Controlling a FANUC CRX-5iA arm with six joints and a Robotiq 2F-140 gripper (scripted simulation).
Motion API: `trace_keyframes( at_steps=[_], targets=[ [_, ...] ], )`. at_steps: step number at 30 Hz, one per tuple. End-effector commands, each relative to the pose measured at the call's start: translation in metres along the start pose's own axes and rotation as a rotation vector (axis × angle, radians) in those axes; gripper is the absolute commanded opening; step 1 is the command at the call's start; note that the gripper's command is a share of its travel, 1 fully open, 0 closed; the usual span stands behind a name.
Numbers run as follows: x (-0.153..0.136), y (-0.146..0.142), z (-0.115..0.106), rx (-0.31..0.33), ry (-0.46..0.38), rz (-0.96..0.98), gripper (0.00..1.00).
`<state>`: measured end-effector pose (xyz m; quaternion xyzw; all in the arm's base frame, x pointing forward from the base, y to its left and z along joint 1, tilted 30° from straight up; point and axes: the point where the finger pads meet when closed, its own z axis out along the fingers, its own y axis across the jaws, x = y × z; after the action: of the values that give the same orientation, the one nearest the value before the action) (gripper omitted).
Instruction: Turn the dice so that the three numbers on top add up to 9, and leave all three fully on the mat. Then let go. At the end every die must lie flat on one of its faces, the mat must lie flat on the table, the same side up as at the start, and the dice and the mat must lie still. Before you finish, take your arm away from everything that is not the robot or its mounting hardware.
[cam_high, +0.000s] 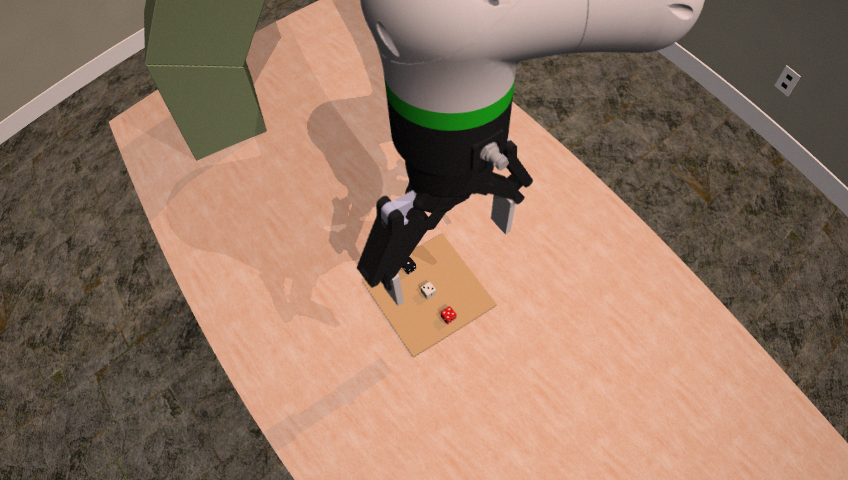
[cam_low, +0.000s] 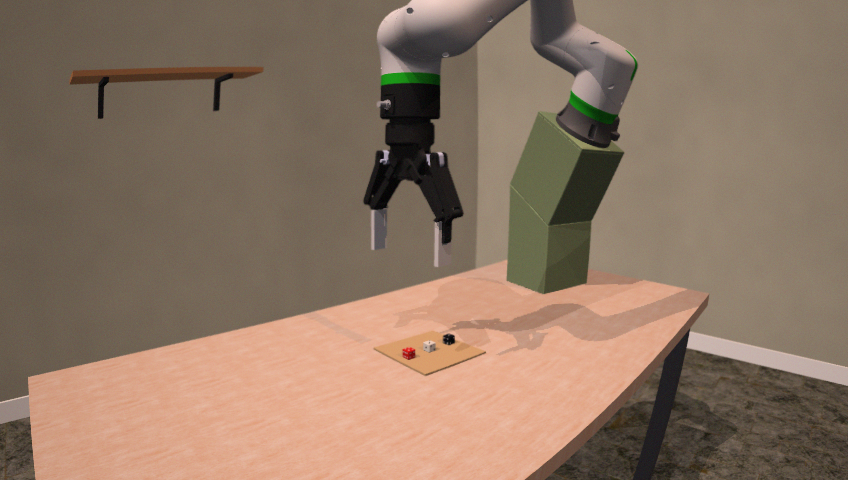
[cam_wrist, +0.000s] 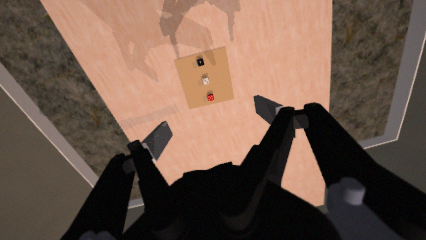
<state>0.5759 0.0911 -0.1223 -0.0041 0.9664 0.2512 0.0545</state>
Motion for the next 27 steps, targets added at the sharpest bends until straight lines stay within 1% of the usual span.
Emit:
trace_keyframes(
  at_steps=[1, 27],
  targets=[
    [-0.0001, 0.0000, -0.0079, 0.000, 0.000, 0.000, 1.00],
    [-0.0001, 0.0000, -0.0105, 0.000, 0.000, 0.000, 1.00]
  ],
)
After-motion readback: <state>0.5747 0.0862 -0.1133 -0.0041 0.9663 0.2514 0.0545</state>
